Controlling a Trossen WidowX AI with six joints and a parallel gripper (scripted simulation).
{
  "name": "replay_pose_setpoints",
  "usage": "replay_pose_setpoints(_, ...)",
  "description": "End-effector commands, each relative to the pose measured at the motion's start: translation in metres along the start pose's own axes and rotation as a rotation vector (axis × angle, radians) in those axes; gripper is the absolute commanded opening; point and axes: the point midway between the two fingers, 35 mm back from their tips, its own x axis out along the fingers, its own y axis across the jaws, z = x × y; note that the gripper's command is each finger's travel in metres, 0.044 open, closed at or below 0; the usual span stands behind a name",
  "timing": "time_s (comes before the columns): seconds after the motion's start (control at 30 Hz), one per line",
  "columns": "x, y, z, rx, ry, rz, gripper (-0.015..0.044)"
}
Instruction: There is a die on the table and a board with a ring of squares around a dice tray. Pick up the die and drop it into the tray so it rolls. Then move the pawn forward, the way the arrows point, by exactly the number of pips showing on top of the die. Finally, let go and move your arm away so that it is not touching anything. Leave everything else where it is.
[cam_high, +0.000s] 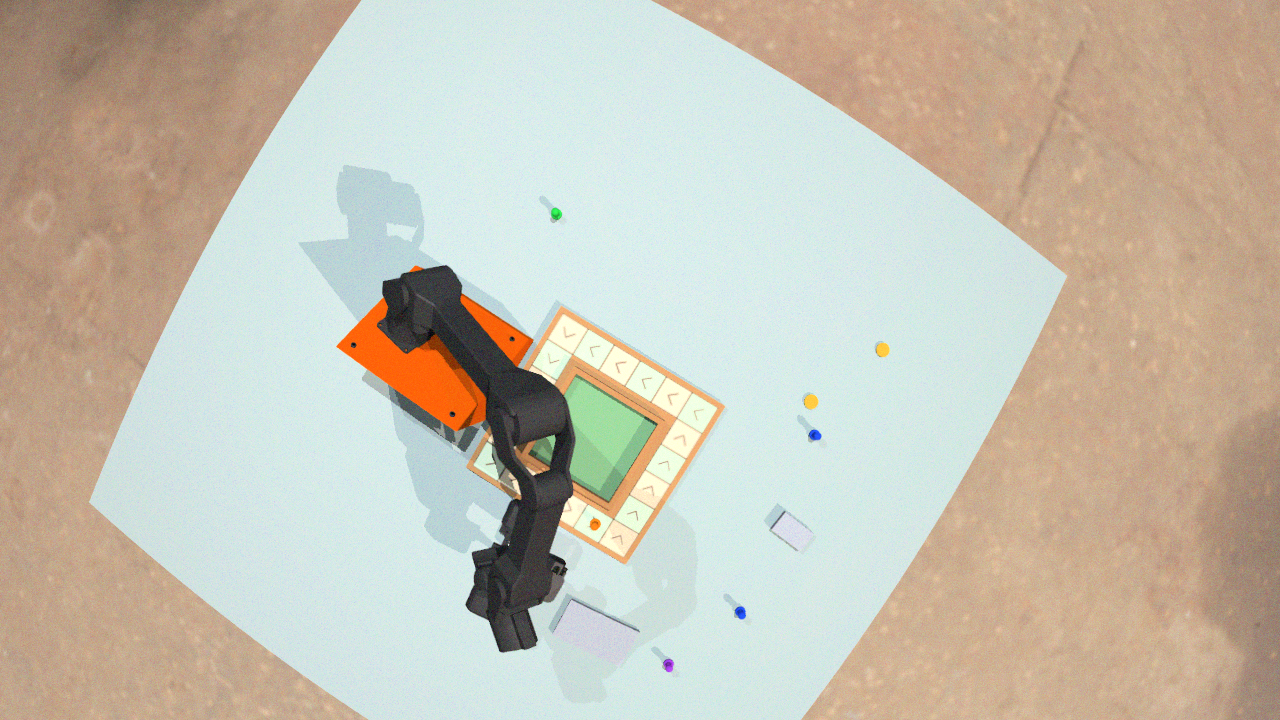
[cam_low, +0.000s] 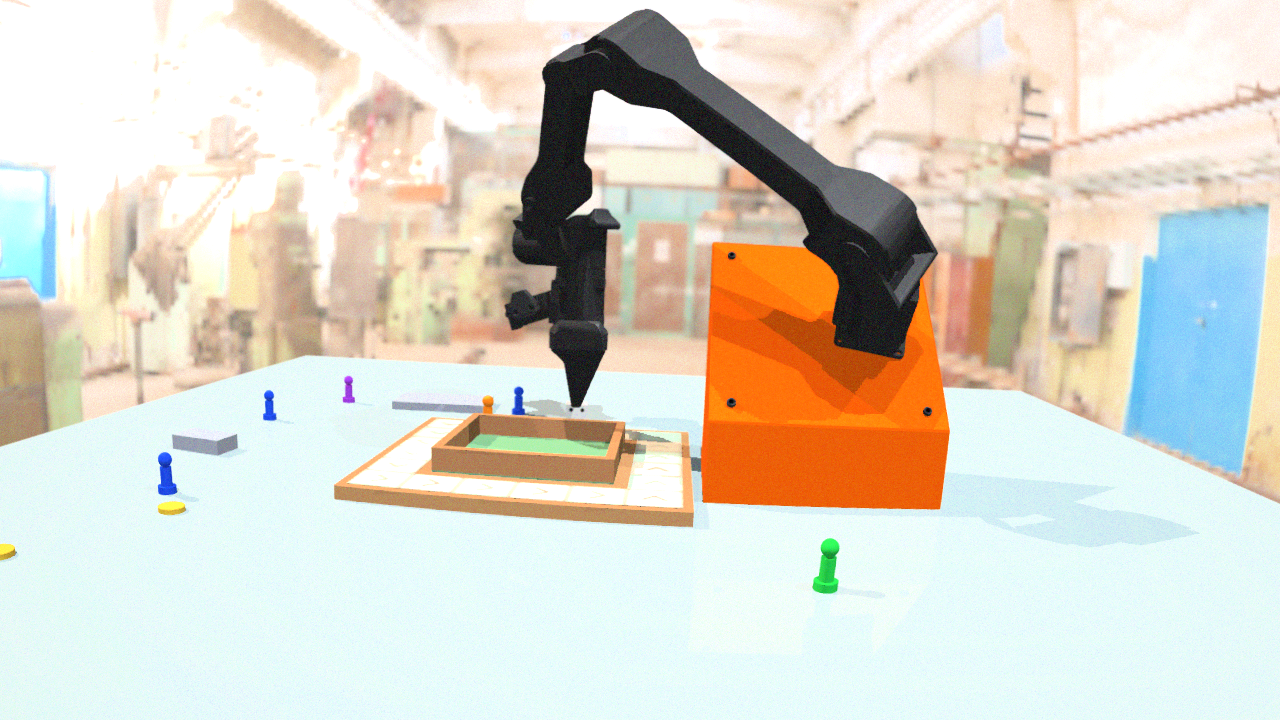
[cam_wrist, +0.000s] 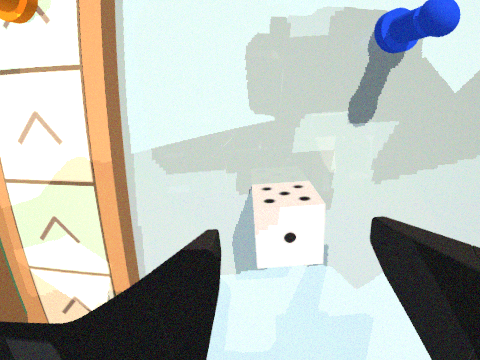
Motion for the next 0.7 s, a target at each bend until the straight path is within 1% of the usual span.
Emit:
replay_pose_setpoints(0.0,0.0081,0.0018,-0.001,0.006,0.001,0.007,0.0275)
replay_pose_setpoints(0.23,0.0169,0.002,-0.0011,0.006,0.001,0.008,0.0275)
replay_pose_setpoints(0.43,0.0169,0.002,-0.0011,0.006,0.001,0.008,0.0118)
replay_pose_setpoints(0.67,0.0169,0.002,-0.0011,0.006,0.001,0.008,0.0071)
